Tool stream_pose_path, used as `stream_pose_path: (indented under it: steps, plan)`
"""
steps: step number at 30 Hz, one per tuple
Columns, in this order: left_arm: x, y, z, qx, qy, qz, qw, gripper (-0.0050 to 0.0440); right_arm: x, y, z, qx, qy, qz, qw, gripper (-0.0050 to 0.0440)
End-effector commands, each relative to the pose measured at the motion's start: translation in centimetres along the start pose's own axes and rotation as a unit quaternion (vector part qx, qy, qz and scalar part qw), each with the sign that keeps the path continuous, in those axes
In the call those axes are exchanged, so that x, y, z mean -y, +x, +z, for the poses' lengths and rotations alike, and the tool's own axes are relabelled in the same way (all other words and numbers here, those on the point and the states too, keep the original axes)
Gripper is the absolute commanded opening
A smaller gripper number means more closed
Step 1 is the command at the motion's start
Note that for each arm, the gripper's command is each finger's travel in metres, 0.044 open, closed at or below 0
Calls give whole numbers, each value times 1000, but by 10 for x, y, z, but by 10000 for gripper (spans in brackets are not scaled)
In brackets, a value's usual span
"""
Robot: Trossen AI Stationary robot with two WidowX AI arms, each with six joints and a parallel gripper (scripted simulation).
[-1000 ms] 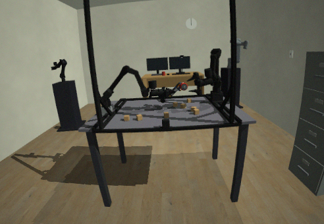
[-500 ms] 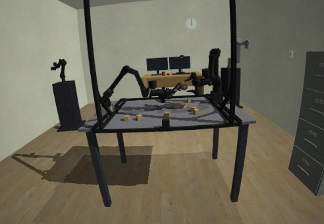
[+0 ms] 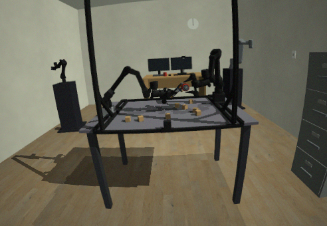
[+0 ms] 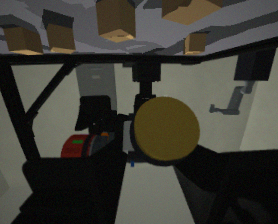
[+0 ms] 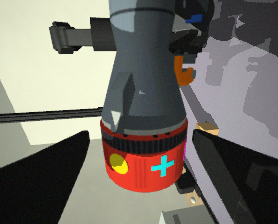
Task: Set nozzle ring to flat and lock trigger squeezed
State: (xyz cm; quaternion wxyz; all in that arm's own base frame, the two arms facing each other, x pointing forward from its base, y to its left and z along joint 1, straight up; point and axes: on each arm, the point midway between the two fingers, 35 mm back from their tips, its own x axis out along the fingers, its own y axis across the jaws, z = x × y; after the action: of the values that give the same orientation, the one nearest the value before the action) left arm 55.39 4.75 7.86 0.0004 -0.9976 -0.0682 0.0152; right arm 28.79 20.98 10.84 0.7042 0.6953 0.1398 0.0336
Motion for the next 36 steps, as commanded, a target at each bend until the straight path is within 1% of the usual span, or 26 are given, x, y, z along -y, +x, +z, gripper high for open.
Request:
stream_pose_path:
  steps: [1,14,22,24,26,28,36]
  plan:
    - [0,2,-11,-15,-1,-2,1000,0,-2,8,-1,0,-1,2,1000,400]
    - [0,2,-11,-15,-1,-2,1000,0,-4,25,0,0,-1,3,1000,400]
    - [0,2,-11,-15,-1,-2,1000,0,-4,26,0,0,-1,3,1000,400]
    - [0,2,-11,-15,-1,-2,1000,0,-4,25,1,1,1,2,1000,352]
    - [0,2,-11,-15,-1,-2,1000,0,-4,26,0,1,1,2,1000,339]
    - [0,2,-11,-15,-1,-2,1000,0,-4,26,0,1,1,2,1000,339]
    - [0,2,-11,-15,-1,-2,1000,0,-4,26,0,1,1,2,1000,285]
